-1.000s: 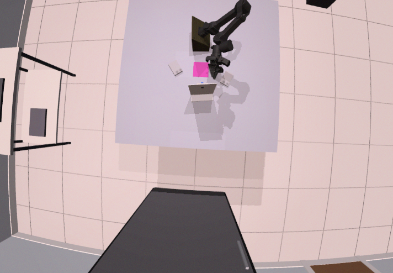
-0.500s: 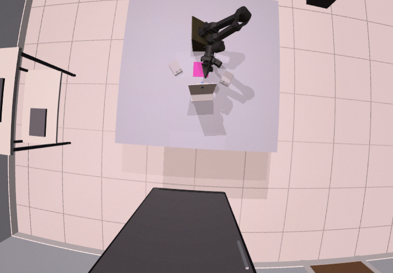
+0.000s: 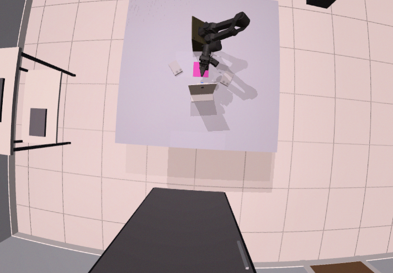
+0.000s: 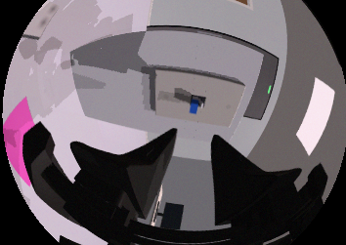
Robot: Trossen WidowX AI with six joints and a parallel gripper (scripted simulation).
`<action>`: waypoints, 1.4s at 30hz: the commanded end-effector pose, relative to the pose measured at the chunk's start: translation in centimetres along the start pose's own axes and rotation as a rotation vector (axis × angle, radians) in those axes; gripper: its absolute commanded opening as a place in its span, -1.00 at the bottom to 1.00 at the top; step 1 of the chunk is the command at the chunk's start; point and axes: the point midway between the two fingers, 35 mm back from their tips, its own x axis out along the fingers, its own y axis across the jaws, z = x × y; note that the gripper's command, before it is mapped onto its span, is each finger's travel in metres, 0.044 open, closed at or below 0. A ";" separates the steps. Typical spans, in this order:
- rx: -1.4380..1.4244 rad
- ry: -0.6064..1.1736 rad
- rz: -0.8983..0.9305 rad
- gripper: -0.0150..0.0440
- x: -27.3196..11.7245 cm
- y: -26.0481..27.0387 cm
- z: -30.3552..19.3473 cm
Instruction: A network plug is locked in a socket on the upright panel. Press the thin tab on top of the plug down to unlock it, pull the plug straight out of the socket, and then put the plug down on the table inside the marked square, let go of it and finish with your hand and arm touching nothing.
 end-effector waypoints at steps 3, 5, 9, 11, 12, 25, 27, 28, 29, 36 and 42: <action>-0.005 0.001 0.001 0.04 0.8 0.0 0.1; -0.005 0.001 0.001 0.04 1.1 0.0 0.2; -0.005 0.001 0.001 0.04 1.7 0.0 0.3; -0.005 0.000 0.001 0.04 2.0 0.0 0.4; -0.005 0.000 0.001 0.04 2.2 0.0 0.5; -0.005 0.000 0.000 0.04 4.1 0.0 1.0; -0.005 0.000 0.000 0.04 4.4 0.0 1.1; -0.005 0.000 0.000 0.04 4.6 0.0 1.2; -0.005 -0.001 0.000 0.04 4.7 0.0 1.2; -0.005 -0.001 0.000 -0.05 5.4 0.0 1.5; -0.005 -0.001 0.000 -0.25 5.4 0.0 1.5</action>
